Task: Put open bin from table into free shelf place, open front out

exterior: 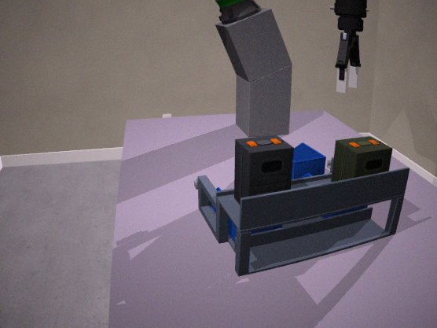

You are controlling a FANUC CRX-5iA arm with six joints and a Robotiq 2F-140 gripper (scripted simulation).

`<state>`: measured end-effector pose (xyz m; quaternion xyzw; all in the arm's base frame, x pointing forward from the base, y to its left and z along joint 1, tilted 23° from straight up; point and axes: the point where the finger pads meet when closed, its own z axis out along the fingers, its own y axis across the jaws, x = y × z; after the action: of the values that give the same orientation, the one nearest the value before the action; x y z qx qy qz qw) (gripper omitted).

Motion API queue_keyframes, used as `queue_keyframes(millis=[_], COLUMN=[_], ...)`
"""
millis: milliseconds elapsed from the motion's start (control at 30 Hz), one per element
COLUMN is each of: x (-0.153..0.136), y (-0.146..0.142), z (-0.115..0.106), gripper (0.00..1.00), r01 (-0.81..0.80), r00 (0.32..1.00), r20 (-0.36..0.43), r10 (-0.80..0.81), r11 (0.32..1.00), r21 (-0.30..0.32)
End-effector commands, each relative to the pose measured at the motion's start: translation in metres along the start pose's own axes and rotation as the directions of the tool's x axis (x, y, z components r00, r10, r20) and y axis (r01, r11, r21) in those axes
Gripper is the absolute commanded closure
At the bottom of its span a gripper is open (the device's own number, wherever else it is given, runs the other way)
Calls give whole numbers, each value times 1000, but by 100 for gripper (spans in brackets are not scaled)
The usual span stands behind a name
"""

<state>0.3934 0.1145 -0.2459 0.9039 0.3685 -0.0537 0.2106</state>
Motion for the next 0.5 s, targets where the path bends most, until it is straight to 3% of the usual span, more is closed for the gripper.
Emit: queue_keyframes(millis=[0,467], x=[-9,-46], y=[24,71], z=[13,43], gripper=[0,0], r01=[-128,-430], r00=[992,903], r20=[-8,29], r10=[128,429], r11=[992,902], r21=[3,32])
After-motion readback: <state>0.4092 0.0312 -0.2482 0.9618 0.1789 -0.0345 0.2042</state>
